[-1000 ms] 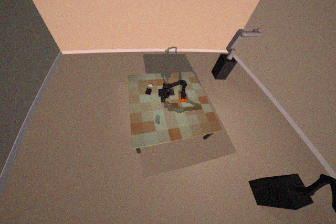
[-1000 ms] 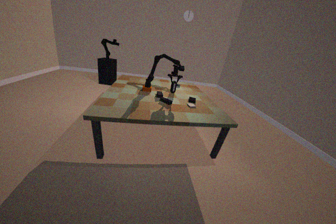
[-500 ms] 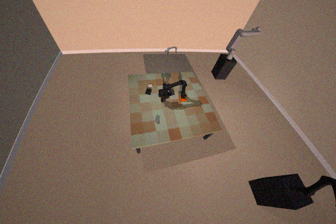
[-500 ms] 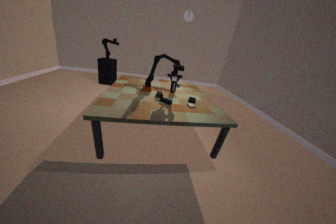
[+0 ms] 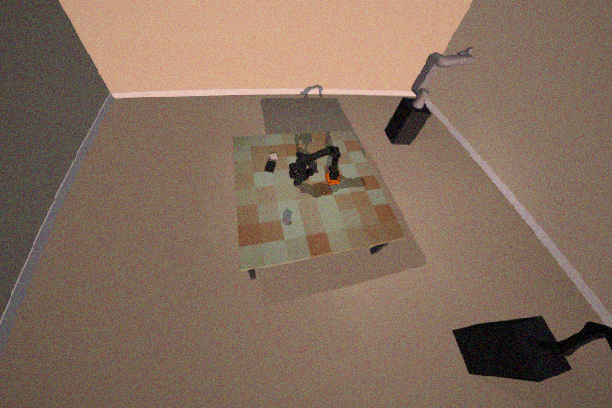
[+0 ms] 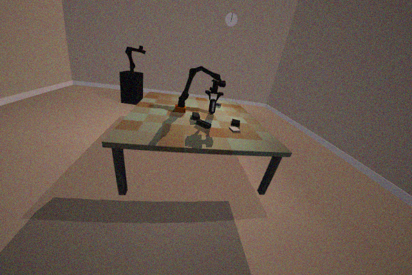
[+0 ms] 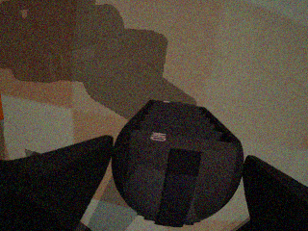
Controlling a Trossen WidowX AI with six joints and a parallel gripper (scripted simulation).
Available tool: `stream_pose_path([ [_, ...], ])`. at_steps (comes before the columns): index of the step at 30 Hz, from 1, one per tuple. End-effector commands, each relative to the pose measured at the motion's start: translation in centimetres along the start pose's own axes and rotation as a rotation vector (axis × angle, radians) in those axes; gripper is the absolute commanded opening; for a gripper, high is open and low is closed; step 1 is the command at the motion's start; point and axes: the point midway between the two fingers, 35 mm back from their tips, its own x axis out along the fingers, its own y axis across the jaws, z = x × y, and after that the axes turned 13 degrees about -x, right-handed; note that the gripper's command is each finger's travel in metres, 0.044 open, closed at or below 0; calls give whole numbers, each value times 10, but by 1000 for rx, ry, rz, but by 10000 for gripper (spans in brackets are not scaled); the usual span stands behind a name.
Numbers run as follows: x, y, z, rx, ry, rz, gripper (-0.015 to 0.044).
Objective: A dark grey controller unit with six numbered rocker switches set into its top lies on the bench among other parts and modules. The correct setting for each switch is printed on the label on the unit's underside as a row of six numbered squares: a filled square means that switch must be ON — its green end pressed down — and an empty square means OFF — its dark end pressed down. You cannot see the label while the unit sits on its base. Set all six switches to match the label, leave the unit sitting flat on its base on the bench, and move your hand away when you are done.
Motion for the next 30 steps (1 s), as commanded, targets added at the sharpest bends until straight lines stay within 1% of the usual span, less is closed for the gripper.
stream_pose_path([
  [1, 3, -1, 5, 2, -19, 0, 338],
  [30, 8, -6, 25, 2, -74, -13, 338],
])
